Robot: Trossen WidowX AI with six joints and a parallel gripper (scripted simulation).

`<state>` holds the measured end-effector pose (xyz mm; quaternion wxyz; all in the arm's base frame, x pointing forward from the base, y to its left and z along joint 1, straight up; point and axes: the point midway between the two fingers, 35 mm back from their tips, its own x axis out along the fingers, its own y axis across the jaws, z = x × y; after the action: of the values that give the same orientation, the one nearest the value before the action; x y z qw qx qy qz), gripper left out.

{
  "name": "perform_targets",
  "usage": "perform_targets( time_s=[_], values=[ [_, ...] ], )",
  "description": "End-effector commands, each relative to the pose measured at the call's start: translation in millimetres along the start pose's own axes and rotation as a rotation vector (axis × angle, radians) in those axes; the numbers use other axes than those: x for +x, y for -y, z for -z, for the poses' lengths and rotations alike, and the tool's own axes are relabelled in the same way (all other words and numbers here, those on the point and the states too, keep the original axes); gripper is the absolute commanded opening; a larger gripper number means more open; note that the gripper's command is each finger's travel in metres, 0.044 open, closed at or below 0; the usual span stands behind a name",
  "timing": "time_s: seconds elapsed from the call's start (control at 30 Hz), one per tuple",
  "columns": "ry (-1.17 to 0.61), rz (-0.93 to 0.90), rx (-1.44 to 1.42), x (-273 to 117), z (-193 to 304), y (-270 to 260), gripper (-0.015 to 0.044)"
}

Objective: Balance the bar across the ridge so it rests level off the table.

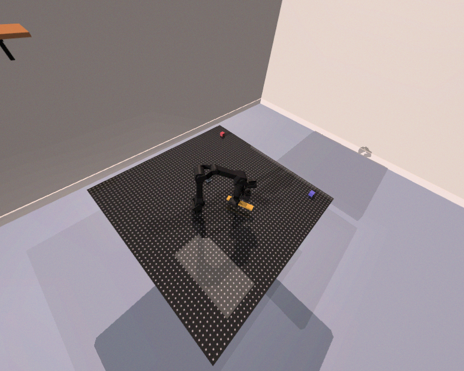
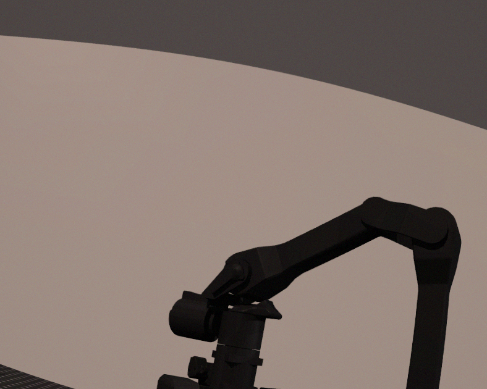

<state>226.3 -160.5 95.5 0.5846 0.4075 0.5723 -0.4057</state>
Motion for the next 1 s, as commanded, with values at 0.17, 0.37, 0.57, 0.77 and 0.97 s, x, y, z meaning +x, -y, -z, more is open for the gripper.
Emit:
perform_targets(
  time_s=[0.17, 0.37, 0.57, 0.77, 0.97],
  values=[
    [0.011, -0.005, 0.004, -28, 0, 0, 0.0000],
    [0.012, -0.005, 0.005, -44, 2, 2, 0.0000],
    [0.011, -0.006, 0.018, -45, 7, -6, 0.0000],
    [0.009, -0.008, 0.049, -46, 20, -24, 0.0000],
    [0.008, -0.010, 0.080, -46, 34, -41, 0.0000]
  ],
)
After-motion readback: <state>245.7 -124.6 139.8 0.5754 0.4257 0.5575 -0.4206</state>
